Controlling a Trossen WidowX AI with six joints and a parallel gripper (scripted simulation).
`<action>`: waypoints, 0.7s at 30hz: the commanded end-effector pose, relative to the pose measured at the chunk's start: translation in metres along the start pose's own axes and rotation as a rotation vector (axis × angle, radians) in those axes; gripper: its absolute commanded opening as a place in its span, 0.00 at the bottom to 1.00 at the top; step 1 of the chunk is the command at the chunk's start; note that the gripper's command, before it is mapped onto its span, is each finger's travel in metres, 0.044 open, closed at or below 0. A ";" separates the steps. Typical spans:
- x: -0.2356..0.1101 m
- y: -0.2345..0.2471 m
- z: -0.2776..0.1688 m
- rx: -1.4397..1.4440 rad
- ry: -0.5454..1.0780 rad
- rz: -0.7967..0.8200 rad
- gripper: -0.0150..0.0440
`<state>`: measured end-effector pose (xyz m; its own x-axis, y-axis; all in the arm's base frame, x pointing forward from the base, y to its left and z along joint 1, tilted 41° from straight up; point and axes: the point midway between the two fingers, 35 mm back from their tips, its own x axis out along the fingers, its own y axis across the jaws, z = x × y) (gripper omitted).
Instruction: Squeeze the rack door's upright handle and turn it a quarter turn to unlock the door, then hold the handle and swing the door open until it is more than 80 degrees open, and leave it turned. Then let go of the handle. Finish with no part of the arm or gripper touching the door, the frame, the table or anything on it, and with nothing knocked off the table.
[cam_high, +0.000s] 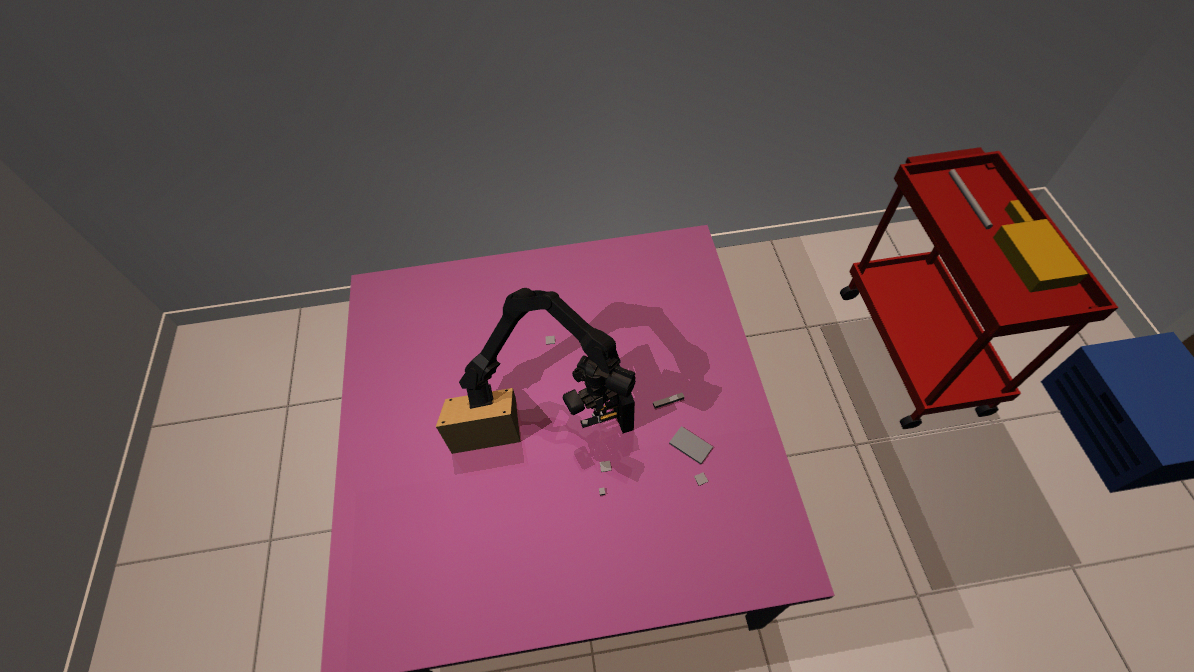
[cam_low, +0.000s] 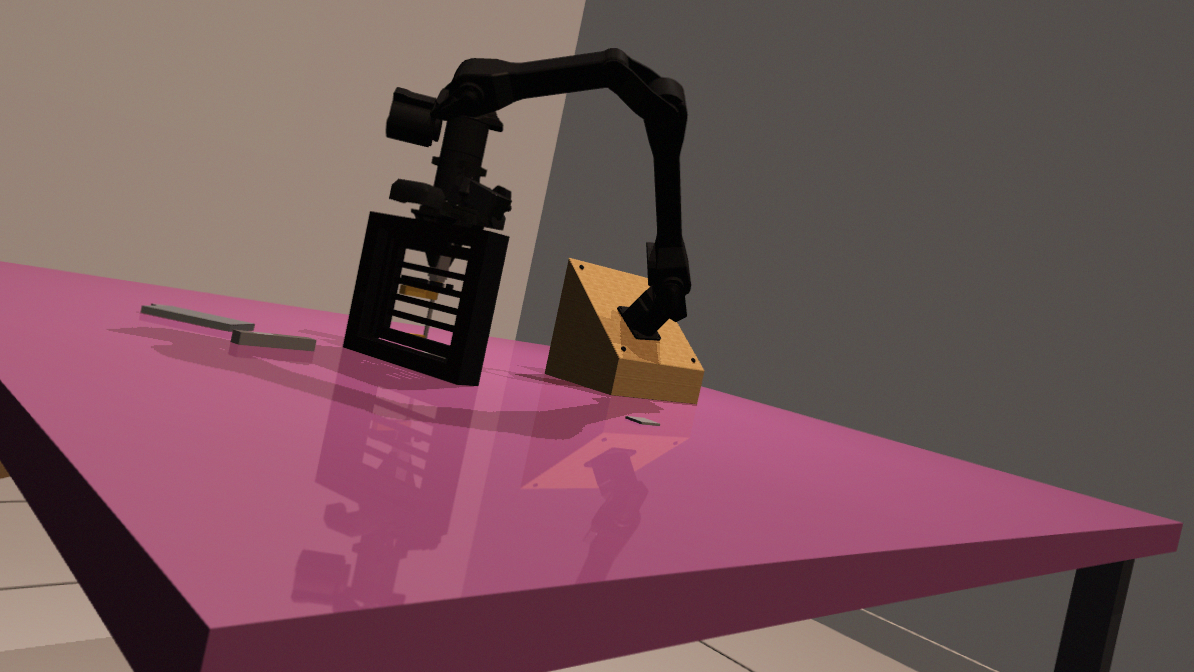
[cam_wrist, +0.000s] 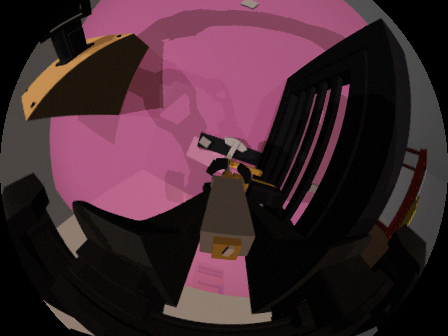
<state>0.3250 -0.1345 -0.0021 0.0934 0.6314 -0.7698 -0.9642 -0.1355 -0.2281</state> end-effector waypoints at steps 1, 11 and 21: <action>0.001 0.002 0.002 0.048 -0.004 0.004 0.28; 0.001 0.010 0.007 0.271 -0.004 0.005 0.28; 0.001 0.024 0.017 0.498 -0.004 0.006 0.28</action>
<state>0.3029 -0.1282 0.0006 0.0877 0.6293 -0.7722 -0.9818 0.1856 0.0397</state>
